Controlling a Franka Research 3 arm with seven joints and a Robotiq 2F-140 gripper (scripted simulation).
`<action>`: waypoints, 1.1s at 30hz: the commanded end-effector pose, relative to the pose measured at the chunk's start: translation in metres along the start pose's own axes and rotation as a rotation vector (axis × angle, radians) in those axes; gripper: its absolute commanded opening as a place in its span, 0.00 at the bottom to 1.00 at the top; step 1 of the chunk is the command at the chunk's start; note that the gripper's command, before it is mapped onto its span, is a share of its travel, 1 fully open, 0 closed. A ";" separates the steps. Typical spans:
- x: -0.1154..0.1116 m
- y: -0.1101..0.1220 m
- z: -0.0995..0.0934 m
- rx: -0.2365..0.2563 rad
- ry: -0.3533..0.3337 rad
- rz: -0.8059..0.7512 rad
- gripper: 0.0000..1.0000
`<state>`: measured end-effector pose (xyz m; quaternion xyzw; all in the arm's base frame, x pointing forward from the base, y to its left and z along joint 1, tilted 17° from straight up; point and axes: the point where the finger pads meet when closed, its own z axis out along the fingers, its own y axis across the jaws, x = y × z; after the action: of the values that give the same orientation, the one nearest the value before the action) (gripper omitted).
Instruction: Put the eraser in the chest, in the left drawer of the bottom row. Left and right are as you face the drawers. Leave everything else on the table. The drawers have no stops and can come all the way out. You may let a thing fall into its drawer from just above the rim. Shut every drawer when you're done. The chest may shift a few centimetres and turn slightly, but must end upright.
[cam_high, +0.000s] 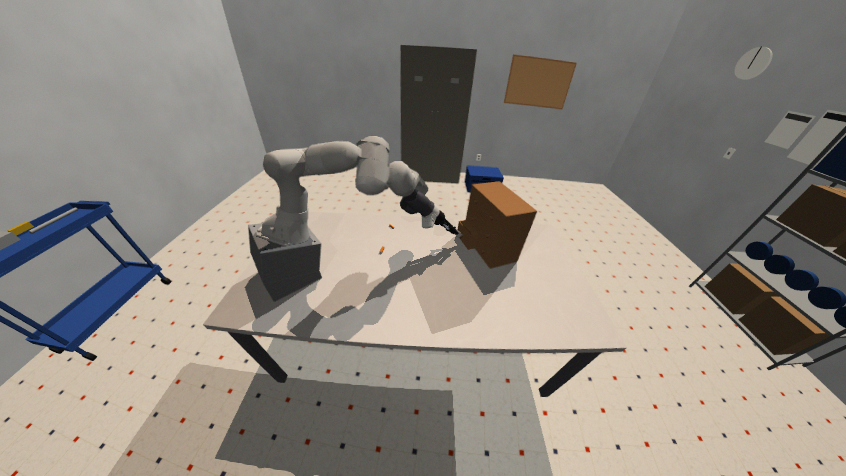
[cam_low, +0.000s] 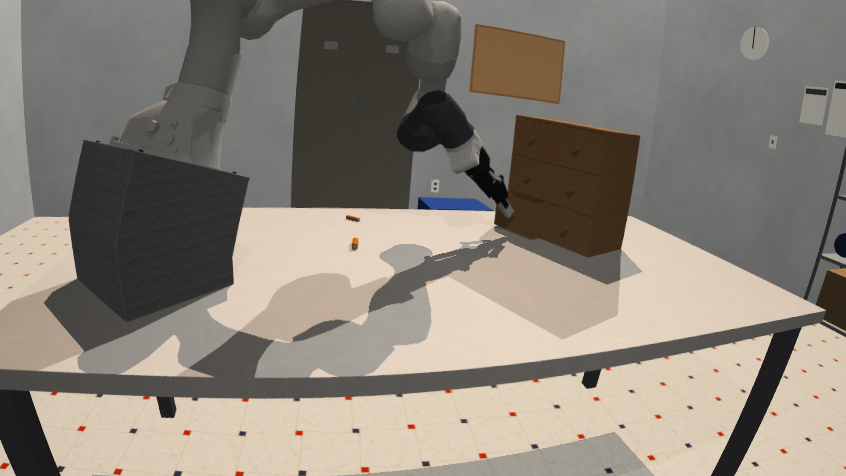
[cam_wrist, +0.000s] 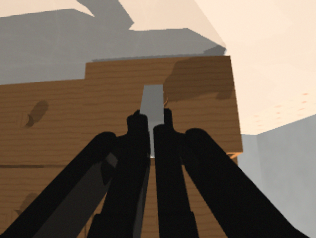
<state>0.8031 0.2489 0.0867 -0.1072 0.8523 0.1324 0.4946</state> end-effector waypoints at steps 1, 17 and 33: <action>-0.002 0.003 0.006 -0.008 0.008 -0.007 0.10; -0.018 0.003 0.021 -0.008 0.008 -0.007 0.10; -0.027 0.003 0.031 -0.008 0.008 -0.007 0.10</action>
<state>0.8394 0.2605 0.0975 -0.1090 0.8524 0.1323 0.4940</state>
